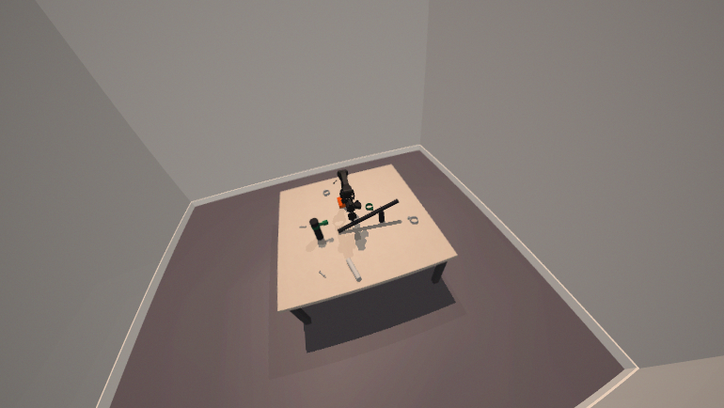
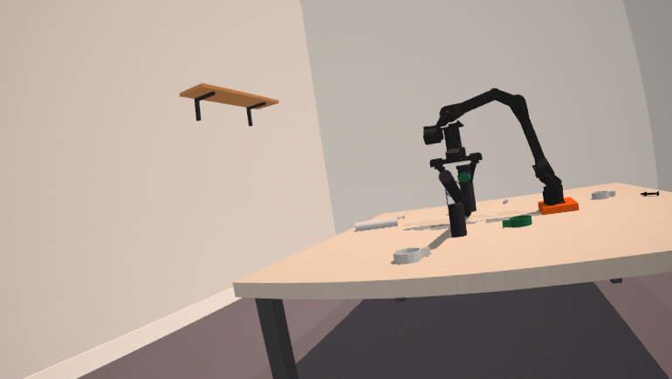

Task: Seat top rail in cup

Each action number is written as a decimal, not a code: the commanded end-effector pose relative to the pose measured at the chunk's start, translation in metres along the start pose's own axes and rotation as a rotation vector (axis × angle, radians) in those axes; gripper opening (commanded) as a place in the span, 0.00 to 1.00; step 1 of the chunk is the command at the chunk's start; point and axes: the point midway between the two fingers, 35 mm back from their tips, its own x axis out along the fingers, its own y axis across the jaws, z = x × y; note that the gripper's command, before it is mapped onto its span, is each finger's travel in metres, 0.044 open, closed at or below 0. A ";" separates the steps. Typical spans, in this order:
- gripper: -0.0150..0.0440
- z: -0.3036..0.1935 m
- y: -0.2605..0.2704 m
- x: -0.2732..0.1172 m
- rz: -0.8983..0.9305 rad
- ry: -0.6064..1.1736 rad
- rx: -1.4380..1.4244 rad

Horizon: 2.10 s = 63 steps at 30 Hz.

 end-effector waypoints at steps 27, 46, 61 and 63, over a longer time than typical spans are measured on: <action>1.00 0.000 -0.001 0.053 0.008 0.006 -0.063; 1.00 0.000 -0.002 0.084 0.008 0.006 -0.062; 1.00 0.000 0.000 0.108 0.008 0.005 -0.063; 1.00 0.000 0.000 0.110 0.008 0.005 -0.063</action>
